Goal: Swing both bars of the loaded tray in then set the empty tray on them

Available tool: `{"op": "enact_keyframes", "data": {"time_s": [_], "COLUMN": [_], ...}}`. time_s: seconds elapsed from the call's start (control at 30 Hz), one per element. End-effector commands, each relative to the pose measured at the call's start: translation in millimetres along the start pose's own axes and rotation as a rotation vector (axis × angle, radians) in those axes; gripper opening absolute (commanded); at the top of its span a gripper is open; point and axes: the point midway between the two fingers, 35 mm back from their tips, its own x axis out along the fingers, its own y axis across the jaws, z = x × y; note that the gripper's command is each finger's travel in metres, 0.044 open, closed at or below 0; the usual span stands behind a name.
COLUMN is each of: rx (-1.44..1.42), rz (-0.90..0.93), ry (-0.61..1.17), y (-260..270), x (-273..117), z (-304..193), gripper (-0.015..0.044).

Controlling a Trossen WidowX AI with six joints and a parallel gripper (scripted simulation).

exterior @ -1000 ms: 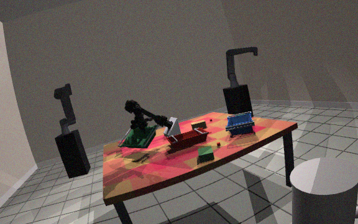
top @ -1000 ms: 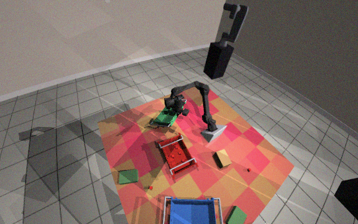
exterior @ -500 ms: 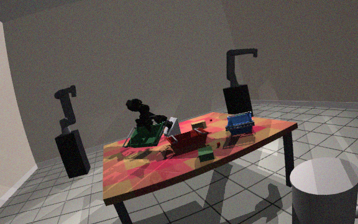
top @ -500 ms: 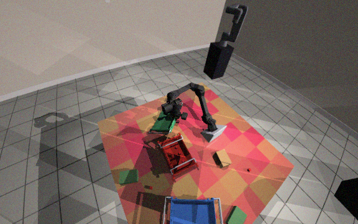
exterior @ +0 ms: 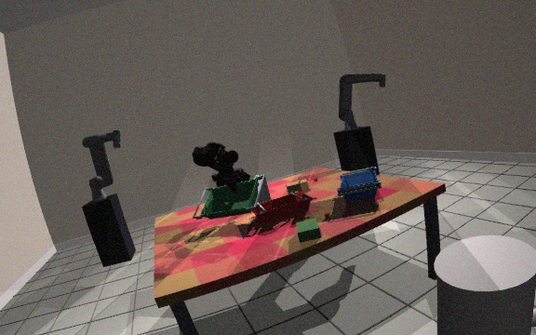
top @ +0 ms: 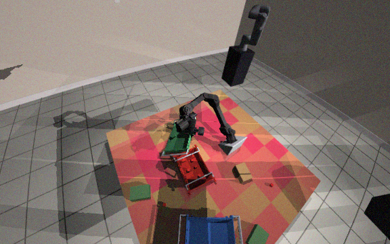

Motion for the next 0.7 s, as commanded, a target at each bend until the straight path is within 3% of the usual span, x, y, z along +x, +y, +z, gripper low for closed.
{"op": "enact_keyframes", "data": {"time_s": [0.0, 0.67], "rx": [-0.046, -0.242], "rz": [0.015, 0.034], "ry": [0.013, -0.014], "y": [-4.4, -42.5], "x": [-8.2, -18.7], "z": [-21.7, -98.2], "gripper": [0.0, 0.0]}}
